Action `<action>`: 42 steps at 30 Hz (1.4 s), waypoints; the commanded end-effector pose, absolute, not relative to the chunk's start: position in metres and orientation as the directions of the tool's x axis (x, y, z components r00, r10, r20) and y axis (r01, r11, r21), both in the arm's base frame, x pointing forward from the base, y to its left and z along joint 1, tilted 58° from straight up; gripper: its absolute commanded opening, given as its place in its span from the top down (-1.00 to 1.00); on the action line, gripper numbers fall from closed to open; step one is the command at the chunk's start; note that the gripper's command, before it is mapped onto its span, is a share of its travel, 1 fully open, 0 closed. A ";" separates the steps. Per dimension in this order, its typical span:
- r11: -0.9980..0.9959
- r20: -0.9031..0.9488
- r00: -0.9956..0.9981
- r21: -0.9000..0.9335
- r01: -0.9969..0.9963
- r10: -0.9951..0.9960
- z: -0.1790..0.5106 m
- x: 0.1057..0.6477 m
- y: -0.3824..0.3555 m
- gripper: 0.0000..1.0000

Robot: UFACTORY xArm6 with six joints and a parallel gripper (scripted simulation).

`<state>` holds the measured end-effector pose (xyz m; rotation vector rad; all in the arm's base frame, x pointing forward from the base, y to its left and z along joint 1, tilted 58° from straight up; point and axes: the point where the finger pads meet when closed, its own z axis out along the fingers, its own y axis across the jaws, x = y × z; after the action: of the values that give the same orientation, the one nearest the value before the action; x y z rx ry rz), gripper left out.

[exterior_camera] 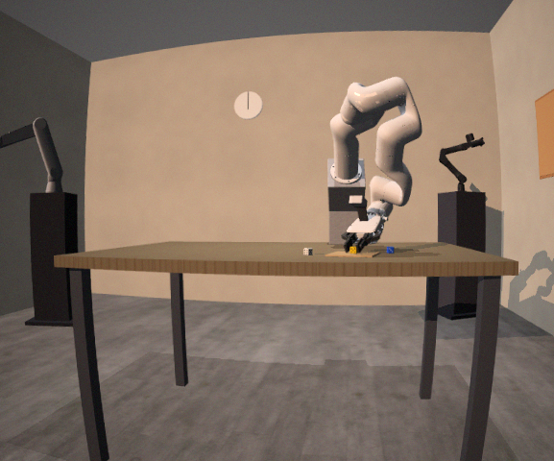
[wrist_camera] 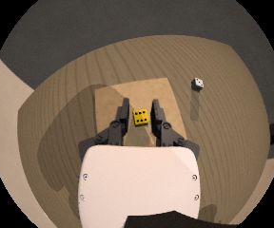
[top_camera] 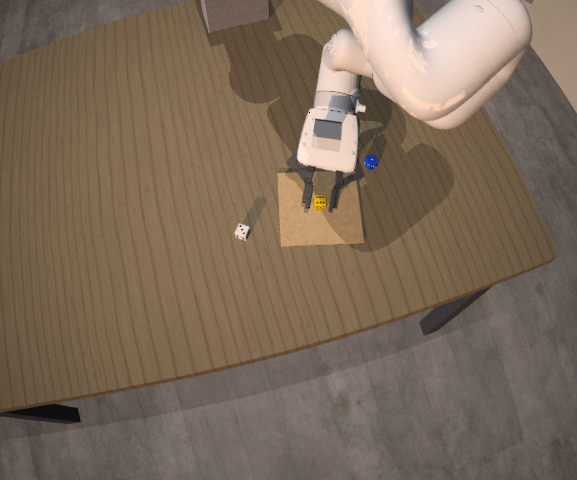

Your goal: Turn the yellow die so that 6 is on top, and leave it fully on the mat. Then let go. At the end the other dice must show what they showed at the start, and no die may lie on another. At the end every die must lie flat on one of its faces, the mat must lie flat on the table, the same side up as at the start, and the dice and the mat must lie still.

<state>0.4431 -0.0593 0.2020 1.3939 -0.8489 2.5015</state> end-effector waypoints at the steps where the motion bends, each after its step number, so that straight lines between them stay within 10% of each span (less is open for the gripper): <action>1: -0.828 0.821 -0.555 -0.401 -0.392 -0.135 0.202 0.443 -0.059 0.28; 42: -0.828 0.821 -0.555 -0.401 -0.392 -0.135 0.198 0.435 -0.053 0.28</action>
<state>0.4391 -0.0565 0.2001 1.3927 -0.8495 2.5019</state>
